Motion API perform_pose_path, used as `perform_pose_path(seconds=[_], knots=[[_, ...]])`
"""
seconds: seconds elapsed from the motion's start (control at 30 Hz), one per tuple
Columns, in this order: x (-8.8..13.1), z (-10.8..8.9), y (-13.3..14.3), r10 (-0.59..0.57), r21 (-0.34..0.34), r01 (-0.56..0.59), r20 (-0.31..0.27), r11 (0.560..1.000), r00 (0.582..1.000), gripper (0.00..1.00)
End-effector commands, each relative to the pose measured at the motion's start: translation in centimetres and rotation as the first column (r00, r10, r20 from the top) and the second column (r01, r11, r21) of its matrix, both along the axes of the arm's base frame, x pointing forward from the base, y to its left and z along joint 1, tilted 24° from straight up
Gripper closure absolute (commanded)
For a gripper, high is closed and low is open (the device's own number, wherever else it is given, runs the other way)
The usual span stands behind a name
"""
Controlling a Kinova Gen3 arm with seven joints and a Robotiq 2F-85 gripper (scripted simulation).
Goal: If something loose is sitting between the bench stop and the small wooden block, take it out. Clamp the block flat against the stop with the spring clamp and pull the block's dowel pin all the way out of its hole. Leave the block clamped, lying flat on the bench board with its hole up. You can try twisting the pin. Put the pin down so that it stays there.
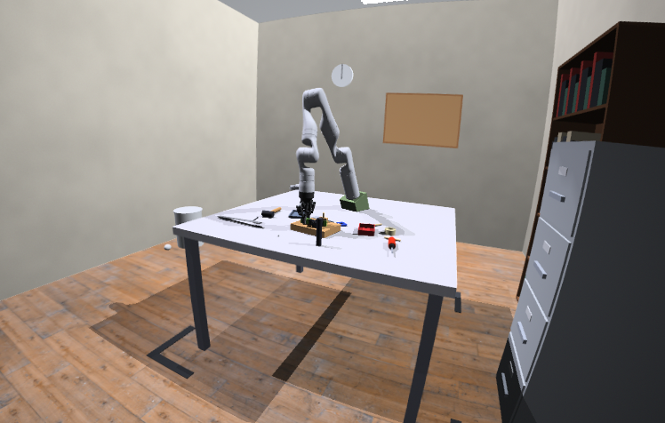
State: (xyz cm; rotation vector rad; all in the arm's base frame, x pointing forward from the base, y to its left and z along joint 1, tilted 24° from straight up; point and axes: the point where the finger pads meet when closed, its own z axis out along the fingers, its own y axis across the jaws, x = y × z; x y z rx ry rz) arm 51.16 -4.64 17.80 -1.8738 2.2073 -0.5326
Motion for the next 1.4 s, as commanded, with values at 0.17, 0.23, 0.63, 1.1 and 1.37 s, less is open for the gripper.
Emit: perform_pose_path(seconds=[0.17,0.23,0.63,1.1,1.37], knots=[[0.0,0.1,0.0,0.000,0.000,0.000,0.002,1.000,1.000,0.68],[0.0,0.1,0.0,0.000,0.000,0.000,0.002,1.000,1.000,0.68],[0.0,0.1,0.0,0.000,0.000,0.000,0.002,1.000,1.000,0.68],[-0.1,0.5,0.1,0.000,0.000,0.000,0.002,1.000,1.000,0.68],[-0.4,1.1,0.2,0.000,0.000,0.000,0.002,1.000,1.000,0.68]])
